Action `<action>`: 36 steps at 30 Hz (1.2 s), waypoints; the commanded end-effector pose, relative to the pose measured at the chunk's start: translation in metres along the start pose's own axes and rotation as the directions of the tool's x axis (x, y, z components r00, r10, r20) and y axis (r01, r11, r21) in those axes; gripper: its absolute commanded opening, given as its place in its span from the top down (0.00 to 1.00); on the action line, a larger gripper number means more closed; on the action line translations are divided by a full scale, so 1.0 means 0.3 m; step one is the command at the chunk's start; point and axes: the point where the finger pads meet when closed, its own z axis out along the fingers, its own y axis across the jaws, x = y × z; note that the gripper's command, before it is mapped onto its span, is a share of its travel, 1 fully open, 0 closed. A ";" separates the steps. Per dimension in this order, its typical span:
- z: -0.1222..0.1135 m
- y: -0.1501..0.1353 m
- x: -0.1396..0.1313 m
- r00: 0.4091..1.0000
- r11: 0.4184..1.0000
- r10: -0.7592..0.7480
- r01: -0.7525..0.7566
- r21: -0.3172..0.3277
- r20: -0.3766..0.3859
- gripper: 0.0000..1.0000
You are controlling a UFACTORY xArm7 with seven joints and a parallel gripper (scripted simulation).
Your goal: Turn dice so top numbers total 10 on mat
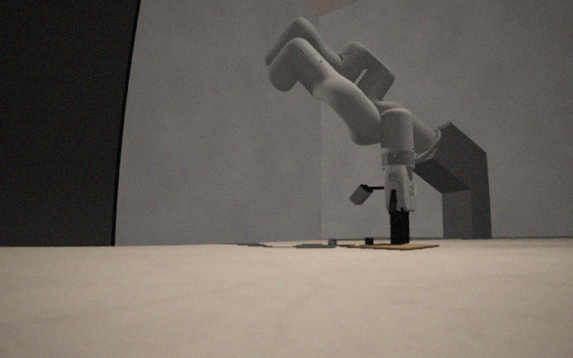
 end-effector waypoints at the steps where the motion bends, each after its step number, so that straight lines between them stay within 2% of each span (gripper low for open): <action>1: -0.002 -0.002 -0.003 1.000 1.000 -0.001 0.001 0.001 0.002 0.69; 14: -0.039 -0.002 -0.003 1.000 1.000 -0.001 0.001 0.001 0.002 0.69; 28: -0.265 -0.001 -0.003 1.000 1.000 -0.001 0.001 0.001 0.002 0.69; 36: -0.302 -0.001 -0.003 1.000 1.000 -0.001 0.001 0.001 0.002 0.69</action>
